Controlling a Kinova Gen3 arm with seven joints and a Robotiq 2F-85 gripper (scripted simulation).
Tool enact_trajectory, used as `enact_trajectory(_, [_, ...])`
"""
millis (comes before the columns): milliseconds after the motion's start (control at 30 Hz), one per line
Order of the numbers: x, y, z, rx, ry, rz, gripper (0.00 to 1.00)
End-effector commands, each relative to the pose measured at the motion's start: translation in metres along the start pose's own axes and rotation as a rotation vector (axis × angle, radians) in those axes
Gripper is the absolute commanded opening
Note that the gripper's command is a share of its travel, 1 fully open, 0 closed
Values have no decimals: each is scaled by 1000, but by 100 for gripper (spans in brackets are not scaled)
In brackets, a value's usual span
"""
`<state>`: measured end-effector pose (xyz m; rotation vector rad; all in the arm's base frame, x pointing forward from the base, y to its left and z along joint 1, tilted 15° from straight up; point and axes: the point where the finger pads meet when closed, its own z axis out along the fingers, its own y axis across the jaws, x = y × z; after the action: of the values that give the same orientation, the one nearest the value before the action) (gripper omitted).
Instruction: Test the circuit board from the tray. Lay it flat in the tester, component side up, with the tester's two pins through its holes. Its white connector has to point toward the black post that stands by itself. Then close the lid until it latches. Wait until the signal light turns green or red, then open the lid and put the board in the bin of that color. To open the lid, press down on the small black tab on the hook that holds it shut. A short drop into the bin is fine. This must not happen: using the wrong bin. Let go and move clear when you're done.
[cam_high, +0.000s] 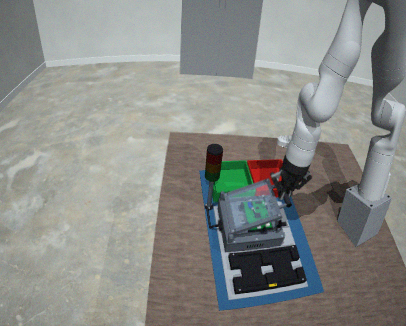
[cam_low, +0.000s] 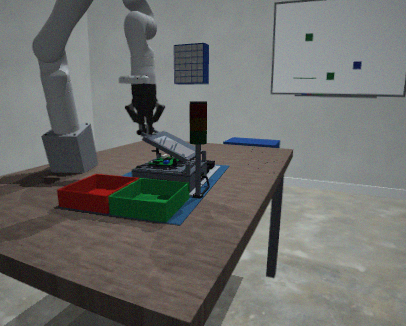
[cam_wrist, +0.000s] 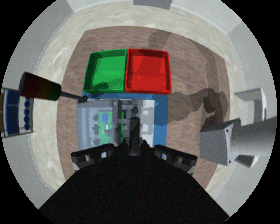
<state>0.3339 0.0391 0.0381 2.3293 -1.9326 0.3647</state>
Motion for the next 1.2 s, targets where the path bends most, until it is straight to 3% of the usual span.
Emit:
enact_trajectory(0, [0, 6, 11, -18, 4, 0, 0])
enact_trajectory(1167, [0, 16, 59, -18, 5, -1, 0])
